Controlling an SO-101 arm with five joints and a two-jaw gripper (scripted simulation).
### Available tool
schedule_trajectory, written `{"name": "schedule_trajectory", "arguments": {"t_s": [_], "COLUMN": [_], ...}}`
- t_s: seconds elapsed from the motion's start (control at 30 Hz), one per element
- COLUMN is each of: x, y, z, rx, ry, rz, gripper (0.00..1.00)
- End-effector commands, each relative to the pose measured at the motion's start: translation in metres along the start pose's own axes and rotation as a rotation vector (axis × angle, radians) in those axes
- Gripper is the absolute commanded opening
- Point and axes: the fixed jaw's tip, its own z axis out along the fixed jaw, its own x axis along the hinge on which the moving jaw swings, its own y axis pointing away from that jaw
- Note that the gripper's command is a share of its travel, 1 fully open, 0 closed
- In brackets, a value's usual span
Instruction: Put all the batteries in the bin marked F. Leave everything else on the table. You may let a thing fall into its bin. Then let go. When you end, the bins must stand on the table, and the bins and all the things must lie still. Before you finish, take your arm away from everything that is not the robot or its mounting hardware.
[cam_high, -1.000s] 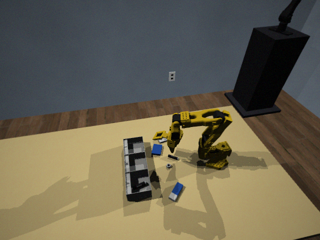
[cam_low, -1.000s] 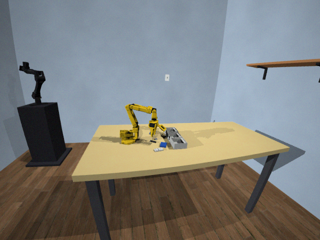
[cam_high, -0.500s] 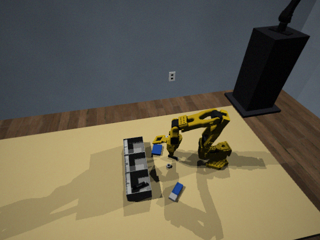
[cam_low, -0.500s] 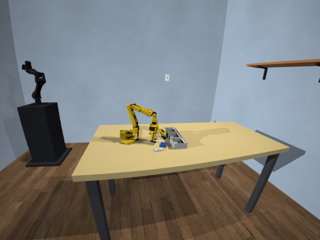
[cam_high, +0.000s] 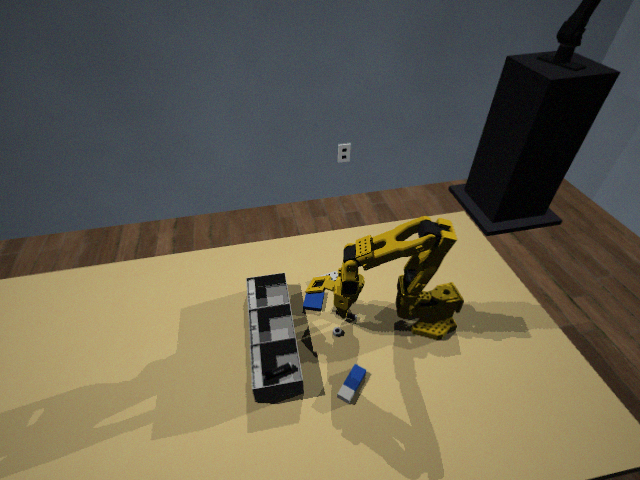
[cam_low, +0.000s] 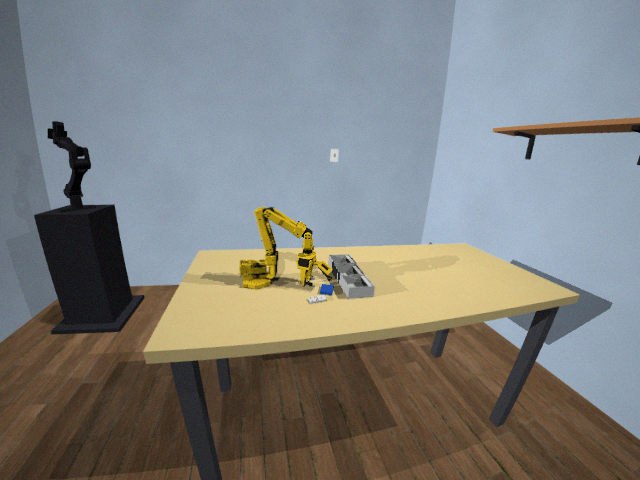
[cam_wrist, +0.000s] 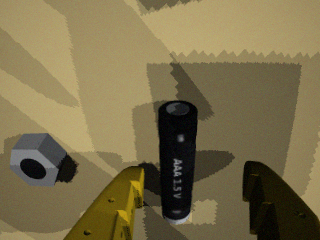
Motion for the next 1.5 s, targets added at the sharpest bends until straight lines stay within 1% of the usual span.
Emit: {"name": "schedule_trajectory", "arguments": {"t_s": [0.0,0.17,0.2,0.93,1.3,1.47], "x": [-0.0036,-0.0035,0.0,0.0,0.0,0.0], "y": [-0.0004,-0.0004,-0.0018,-0.0018,-0.0018,-0.0018], "z": [-0.0004,-0.0003,0.0036,0.0036,0.0036,0.0036], "rx": [-0.008,-0.008,0.004,0.004,0.004,0.004], "ry": [-0.018,-0.018,0.012,0.012,0.012,0.012], "rz": [0.022,0.022,0.022,0.022,0.022,0.022], "gripper": [0.19,0.19,0.19,0.18,0.15,0.11]}}
